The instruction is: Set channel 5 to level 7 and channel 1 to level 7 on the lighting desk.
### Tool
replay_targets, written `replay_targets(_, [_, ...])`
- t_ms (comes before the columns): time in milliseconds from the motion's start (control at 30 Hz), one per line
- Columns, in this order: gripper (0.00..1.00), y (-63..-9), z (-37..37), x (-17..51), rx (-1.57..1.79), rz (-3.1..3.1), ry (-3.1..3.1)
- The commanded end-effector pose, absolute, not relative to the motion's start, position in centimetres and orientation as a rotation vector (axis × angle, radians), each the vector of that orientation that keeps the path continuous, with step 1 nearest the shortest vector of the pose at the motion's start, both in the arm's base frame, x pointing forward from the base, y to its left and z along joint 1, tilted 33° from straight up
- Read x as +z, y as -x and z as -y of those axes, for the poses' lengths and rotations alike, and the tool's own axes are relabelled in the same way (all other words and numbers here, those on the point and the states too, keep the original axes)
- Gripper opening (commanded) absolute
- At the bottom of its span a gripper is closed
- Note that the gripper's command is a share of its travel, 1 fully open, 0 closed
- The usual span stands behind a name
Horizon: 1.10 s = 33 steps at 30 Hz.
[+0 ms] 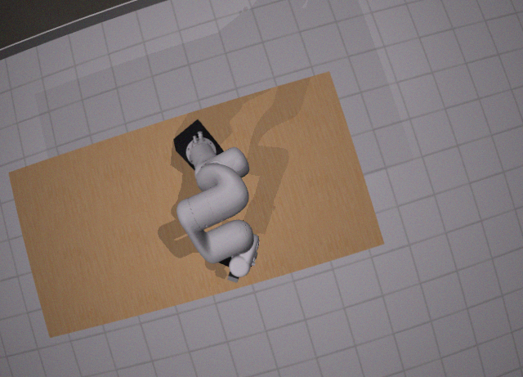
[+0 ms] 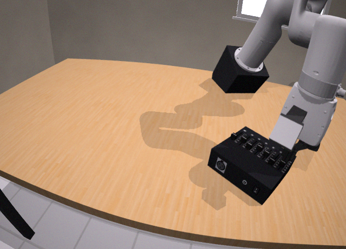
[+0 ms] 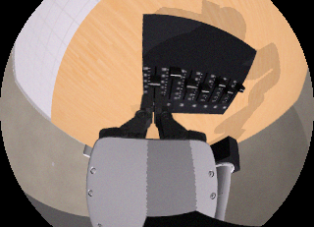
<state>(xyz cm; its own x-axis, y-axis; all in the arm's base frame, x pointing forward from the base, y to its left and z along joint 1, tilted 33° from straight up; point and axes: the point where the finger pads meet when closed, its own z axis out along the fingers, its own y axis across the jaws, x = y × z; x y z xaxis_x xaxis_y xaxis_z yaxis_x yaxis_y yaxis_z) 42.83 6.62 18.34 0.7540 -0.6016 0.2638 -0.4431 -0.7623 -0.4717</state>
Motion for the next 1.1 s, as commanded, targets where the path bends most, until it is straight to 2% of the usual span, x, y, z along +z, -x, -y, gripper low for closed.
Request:
replay_targets(0, [0.0, -42.7, -6.7, 18.4, -0.575, -0.799, 2.568])
replay_targets(600, [0.0, -42.3, -6.7, 18.8, -0.575, -0.799, 2.568])
replay_targets(1067, [0.0, -40.6, -5.9, 21.6, -0.575, -0.799, 2.568])
